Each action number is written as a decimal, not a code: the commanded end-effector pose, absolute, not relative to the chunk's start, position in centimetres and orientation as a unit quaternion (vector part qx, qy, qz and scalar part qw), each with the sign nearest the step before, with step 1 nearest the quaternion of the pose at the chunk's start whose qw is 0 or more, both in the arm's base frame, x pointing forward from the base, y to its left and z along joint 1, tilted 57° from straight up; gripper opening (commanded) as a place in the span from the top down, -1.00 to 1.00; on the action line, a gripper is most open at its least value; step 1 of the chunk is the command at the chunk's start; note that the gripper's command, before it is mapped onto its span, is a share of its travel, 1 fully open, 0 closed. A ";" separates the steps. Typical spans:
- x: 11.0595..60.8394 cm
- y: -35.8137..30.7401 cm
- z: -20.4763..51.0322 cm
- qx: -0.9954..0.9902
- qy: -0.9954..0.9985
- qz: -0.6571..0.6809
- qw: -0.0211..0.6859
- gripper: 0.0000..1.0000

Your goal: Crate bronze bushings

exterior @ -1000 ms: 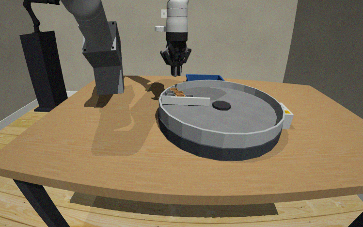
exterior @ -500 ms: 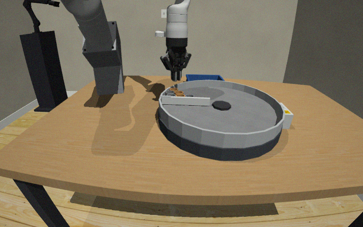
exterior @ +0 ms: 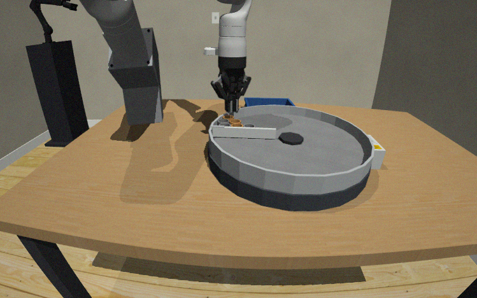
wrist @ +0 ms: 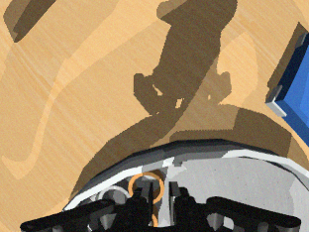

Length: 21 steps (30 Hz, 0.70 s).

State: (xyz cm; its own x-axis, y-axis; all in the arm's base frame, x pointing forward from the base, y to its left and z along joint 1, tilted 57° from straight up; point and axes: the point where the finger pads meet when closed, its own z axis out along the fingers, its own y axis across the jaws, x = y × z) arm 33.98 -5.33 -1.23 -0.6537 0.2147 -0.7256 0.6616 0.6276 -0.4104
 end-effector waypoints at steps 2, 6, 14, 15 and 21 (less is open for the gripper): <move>34.0 -5.5 -1.2 0.262 0.841 -0.345 0.324 0.72; 34.0 -5.5 -1.2 0.262 0.841 -0.345 0.324 0.72; 34.2 -5.9 -1.5 0.262 0.841 -0.346 0.324 0.72; 34.2 -5.9 -1.5 0.262 0.841 -0.346 0.324 0.72; 34.2 -5.9 -1.5 0.262 0.841 -0.346 0.324 0.72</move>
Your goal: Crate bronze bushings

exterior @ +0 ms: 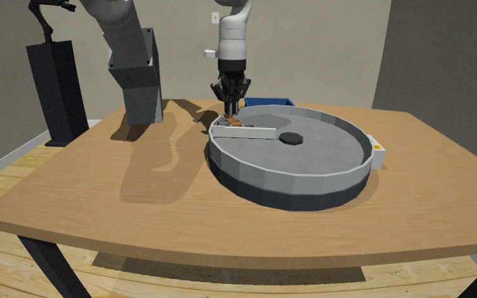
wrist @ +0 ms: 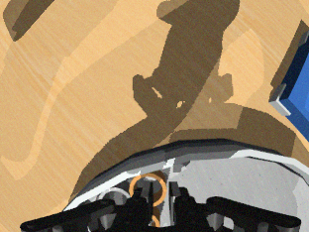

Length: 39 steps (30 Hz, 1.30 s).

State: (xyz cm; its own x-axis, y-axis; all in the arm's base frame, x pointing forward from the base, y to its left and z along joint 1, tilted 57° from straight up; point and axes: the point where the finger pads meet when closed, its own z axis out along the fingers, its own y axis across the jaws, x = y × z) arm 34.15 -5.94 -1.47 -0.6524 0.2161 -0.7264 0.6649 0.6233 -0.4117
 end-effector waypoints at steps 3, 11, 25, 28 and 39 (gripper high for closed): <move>34.2 -5.9 -1.5 0.262 0.841 -0.346 0.324 0.72; 34.3 -6.2 -1.7 0.262 0.841 -0.345 0.324 0.72; 34.5 -6.6 -2.0 0.262 0.841 -0.345 0.324 0.72; 34.5 -6.6 -2.0 0.262 0.841 -0.345 0.324 0.72; 34.6 -6.7 -2.1 0.262 0.841 -0.345 0.324 0.72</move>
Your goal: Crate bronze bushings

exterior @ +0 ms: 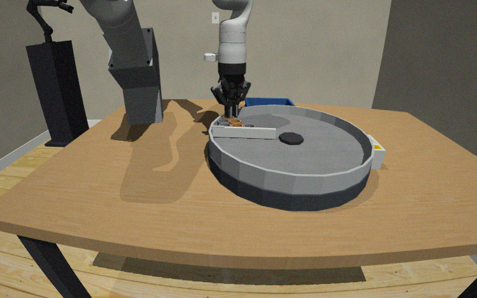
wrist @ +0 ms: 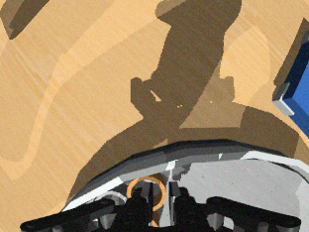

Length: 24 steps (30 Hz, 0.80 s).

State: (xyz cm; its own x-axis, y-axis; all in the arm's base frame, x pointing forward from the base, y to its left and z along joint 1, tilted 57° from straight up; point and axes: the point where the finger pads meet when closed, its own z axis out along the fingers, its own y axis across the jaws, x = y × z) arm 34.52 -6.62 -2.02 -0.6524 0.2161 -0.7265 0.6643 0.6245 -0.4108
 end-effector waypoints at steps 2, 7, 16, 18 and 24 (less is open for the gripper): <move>34.6 -6.8 -2.2 0.262 0.841 -0.345 0.324 0.72; 34.7 -6.9 -2.2 0.262 0.841 -0.345 0.324 0.72; 34.7 -7.0 -2.3 0.262 0.841 -0.345 0.324 0.72; 34.8 -7.1 -2.4 0.262 0.841 -0.345 0.324 0.72; 34.8 -7.2 -2.5 0.262 0.841 -0.345 0.324 0.72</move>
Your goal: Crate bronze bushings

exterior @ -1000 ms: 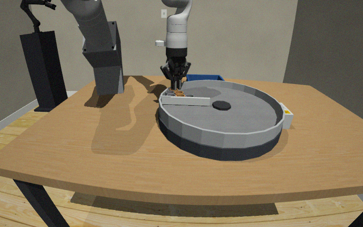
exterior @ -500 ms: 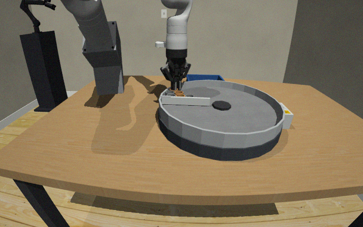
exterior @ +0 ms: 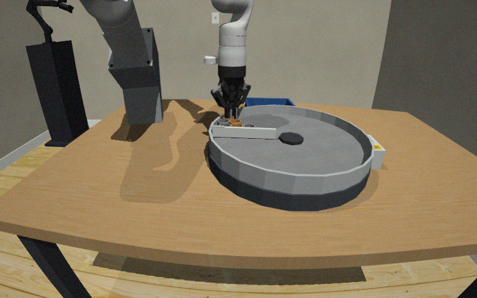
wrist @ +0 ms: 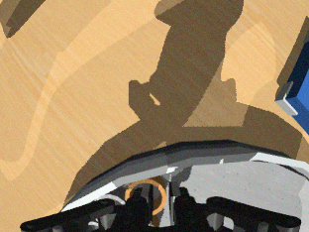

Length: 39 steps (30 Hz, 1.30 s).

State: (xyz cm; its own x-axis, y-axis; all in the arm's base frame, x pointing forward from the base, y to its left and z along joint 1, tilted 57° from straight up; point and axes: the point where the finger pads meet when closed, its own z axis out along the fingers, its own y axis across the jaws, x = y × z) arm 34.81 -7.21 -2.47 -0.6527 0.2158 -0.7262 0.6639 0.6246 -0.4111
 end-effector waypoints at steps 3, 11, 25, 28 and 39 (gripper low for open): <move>34.8 -7.2 -2.5 0.262 0.841 -0.345 0.324 0.72; 34.8 -7.2 -2.5 0.262 0.841 -0.345 0.324 1.00; 34.8 -7.2 -2.5 0.262 0.841 -0.345 0.324 1.00; 34.9 -7.2 -2.5 0.261 0.841 -0.345 0.325 1.00; 34.9 -7.2 -2.5 0.261 0.841 -0.345 0.325 1.00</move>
